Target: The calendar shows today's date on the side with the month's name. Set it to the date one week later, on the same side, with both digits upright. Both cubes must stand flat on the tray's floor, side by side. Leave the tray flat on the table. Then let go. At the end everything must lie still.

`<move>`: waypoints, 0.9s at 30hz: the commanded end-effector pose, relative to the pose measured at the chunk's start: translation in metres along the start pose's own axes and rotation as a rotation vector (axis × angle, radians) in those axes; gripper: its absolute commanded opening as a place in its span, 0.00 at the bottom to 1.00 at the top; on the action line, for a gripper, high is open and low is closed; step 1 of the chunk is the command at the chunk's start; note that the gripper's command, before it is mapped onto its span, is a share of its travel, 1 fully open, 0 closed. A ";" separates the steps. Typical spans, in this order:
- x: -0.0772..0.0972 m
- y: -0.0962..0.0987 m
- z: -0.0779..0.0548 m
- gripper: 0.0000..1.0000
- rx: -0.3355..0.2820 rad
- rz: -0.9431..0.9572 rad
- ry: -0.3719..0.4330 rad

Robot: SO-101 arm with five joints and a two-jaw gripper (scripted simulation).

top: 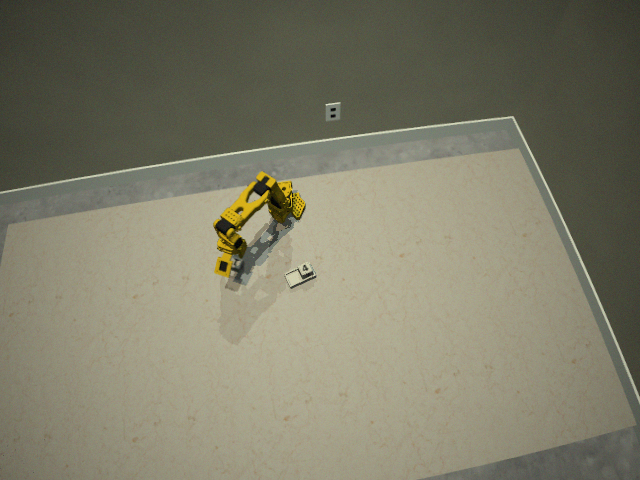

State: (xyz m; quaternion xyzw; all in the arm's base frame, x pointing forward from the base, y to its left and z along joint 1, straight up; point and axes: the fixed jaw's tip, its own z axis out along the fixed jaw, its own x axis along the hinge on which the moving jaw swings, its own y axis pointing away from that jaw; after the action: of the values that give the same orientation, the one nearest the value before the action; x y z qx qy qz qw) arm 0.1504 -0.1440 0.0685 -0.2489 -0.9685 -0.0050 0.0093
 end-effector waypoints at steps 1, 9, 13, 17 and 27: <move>-0.005 -0.003 -0.015 0.36 0.022 0.018 -0.078; -0.008 -0.004 -0.043 0.35 0.065 0.018 -0.221; -0.007 -0.004 -0.060 0.35 0.092 0.018 -0.309; -0.006 -0.003 -0.077 0.35 0.118 0.018 -0.396; 0.001 -0.001 -0.106 0.35 0.164 0.018 -0.547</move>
State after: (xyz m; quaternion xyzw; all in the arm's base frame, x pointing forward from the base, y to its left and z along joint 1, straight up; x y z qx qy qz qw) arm 0.1521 -0.1456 0.1589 -0.2419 -0.9416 0.1223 -0.2000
